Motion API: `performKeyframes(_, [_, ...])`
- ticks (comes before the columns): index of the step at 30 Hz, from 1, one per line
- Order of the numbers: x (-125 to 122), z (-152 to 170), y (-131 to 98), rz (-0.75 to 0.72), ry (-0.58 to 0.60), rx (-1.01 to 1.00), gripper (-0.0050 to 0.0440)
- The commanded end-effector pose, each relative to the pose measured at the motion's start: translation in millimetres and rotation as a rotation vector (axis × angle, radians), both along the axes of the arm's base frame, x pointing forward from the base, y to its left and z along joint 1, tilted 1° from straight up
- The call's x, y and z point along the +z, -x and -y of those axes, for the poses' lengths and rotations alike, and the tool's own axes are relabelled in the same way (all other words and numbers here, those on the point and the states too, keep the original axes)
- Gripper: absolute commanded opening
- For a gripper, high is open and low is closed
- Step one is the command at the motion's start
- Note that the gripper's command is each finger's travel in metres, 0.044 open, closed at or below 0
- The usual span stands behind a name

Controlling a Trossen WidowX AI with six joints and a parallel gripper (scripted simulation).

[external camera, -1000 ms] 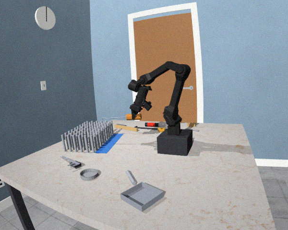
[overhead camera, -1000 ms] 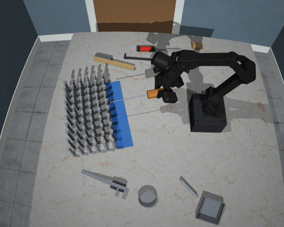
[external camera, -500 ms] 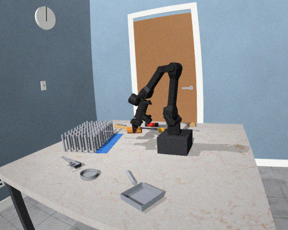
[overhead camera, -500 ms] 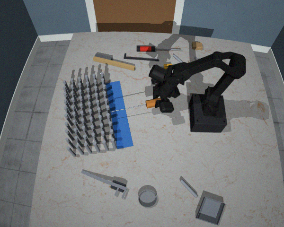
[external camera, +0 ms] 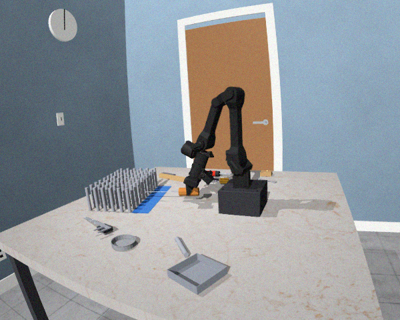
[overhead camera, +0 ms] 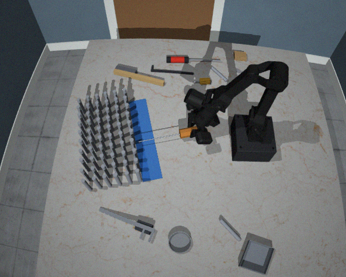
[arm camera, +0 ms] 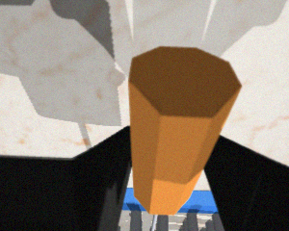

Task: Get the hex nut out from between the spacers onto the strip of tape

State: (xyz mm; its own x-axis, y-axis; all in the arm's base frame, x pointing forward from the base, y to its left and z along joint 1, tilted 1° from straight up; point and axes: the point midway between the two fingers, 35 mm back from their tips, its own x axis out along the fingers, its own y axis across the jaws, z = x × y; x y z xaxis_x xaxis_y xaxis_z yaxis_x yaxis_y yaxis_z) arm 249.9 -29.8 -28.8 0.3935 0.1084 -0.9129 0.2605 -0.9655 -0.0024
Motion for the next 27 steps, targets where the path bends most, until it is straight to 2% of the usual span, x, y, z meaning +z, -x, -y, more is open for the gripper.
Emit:
performKeyframes(1, [4,1,-9,0.029,0.004,-0.002,-0.005])
performKeyframes(27, [4,-9,-45,0.03,0.004,0.0,-0.005])
